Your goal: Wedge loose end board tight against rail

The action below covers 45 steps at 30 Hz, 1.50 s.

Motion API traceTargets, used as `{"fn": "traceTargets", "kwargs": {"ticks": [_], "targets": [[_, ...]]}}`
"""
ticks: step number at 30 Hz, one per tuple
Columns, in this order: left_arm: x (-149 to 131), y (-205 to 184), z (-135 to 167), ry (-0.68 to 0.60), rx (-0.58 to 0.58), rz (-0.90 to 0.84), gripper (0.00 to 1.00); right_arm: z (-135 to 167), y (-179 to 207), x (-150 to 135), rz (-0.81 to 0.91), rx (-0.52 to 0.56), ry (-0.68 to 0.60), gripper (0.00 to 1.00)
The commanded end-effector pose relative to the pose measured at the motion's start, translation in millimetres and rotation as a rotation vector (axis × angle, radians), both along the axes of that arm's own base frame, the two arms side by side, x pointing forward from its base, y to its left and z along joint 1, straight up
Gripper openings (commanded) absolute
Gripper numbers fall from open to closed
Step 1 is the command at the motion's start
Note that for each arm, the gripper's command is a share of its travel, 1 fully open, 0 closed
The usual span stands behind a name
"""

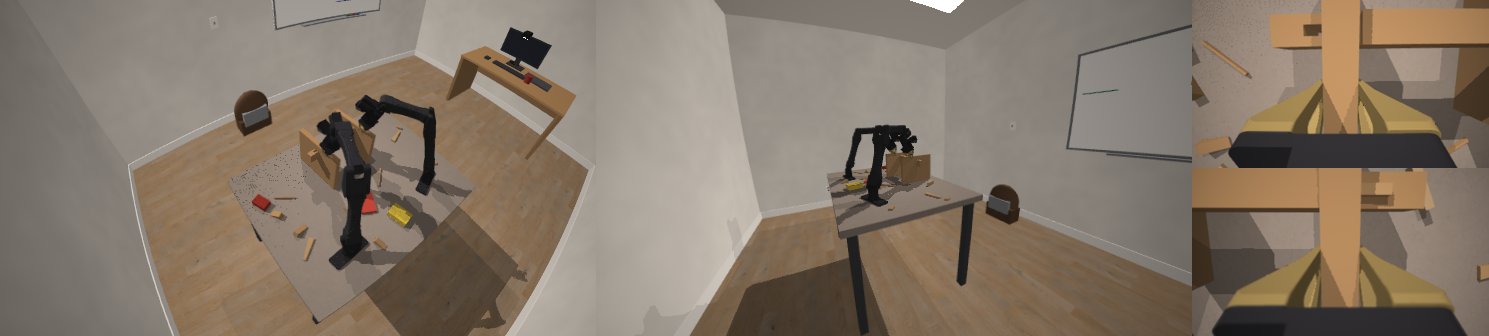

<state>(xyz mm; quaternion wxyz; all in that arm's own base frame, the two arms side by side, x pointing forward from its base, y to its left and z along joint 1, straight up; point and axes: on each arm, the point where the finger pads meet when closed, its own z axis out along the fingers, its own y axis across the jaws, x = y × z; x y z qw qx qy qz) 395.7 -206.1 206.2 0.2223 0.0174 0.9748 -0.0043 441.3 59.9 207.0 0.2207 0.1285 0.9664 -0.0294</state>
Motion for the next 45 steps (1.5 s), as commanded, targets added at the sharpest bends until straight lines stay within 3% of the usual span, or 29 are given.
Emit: {"fn": "traceTargets", "kwargs": {"ticks": [1, 6, 17, 18, 22, 23, 38, 39, 43, 45], "targets": [[4, -3, 30, -0.084, -0.040, 0.001, 0.00, 37, 0, 8, -0.007, 0.015, -0.117, 0.00], [4, -3, 30, -0.084, -0.040, 0.001, 0.00, 37, 0, 8, -0.007, 0.015, -0.117, 0.00], [4, -3, 30, -0.084, -0.040, 0.001, 0.00, 45, 41, 17, 0.079, 0.128, -0.164, 0.00], [4, -3, 30, -0.084, -0.040, 0.001, 0.00, 26, 47, 20, 0.072, 0.129, -0.120, 0.00], [4, -3, 30, -0.084, -0.038, -0.002, 0.00, 24, 66, 26, 0.121, 0.168, -0.130, 0.00], [4, -3, 30, -0.084, -0.037, -0.004, 0.40, 34, 3, 9, -0.019, 0.016, -0.115, 0.00], [5, -1, 26, -0.075, -0.031, 0.000, 0.40, 37, 5, 8, -0.005, 0.013, -0.123, 0.00], [4, -1, 9, -0.014, 0.008, 0.000, 0.40, 37, 5, 8, -0.005, 0.013, -0.123, 0.00], [2, 0, 17, -0.018, 0.005, 0.000, 0.40, 37, 5, 8, -0.005, 0.013, -0.123, 0.00], [2, 0, 35, -0.066, -0.026, 0.001, 0.40, 37, 5, 8, -0.005, 0.013, -0.123, 0.00]]}}
